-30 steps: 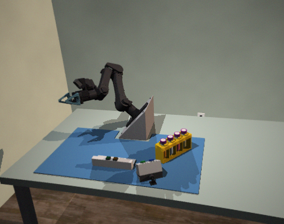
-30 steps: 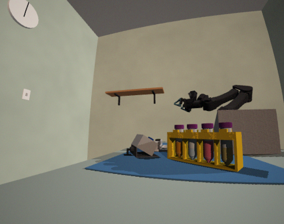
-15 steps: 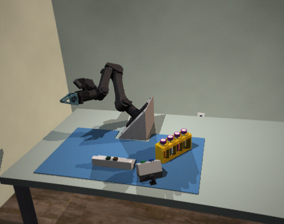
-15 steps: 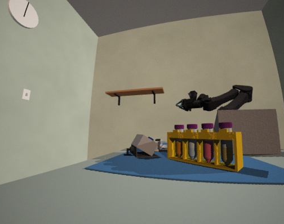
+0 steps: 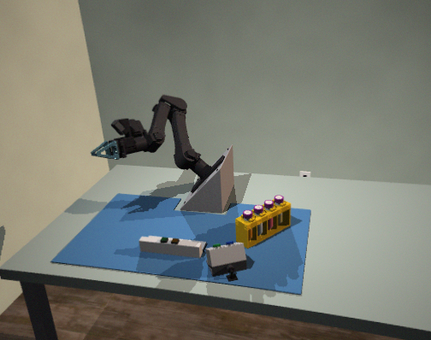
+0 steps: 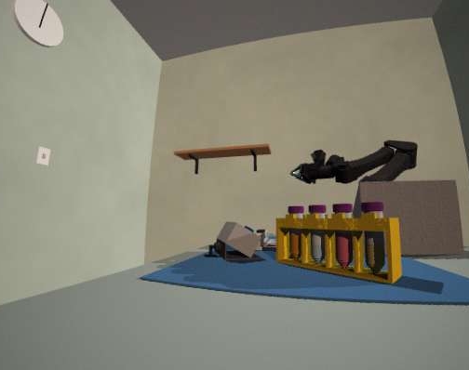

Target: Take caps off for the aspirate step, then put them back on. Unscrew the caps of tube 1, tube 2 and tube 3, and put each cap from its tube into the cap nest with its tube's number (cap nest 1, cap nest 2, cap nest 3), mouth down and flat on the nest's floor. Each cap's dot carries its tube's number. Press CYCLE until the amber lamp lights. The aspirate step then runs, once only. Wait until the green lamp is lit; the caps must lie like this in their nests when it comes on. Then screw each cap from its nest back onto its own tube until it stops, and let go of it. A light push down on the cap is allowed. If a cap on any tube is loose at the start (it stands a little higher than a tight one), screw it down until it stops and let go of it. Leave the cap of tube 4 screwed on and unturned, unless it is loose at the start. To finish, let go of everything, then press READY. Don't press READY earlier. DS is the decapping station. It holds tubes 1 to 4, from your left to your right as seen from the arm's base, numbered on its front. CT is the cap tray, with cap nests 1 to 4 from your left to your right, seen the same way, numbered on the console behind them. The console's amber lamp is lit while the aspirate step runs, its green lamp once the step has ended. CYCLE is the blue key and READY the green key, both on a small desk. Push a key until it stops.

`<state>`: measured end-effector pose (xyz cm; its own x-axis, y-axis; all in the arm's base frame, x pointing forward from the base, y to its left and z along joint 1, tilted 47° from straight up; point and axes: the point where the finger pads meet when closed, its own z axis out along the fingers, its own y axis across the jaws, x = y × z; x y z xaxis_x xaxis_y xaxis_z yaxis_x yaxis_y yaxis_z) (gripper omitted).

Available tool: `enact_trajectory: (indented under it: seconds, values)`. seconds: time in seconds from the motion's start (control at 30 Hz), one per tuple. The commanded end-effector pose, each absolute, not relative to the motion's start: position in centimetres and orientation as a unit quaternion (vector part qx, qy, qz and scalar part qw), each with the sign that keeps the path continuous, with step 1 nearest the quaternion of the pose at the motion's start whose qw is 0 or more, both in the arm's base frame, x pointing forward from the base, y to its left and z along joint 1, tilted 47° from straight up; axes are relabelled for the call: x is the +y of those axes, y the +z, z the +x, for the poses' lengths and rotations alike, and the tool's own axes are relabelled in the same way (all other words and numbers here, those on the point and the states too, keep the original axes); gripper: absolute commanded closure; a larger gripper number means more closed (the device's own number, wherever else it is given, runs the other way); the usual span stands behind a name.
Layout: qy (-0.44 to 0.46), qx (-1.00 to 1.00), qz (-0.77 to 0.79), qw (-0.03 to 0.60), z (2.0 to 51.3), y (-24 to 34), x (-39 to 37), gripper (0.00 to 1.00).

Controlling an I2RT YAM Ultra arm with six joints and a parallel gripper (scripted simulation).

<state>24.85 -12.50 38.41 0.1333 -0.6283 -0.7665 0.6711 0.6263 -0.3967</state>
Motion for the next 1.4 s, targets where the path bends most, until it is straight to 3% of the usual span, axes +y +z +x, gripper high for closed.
enact_trajectory:
  seconds: [0.0,0.2,0.83,1.37]
  values:
    - [-0.431,0.493,0.020,0.755,24.8,38.7,-12.4,0.51]
    - [-0.433,0.499,0.016,0.751,24.9,37.9,-12.0,0.51]
    - [-0.370,0.624,-0.009,0.688,32.0,33.7,-11.9,0.51]
    - [-0.323,0.723,-0.048,0.608,36.5,28.7,-10.4,0.51]
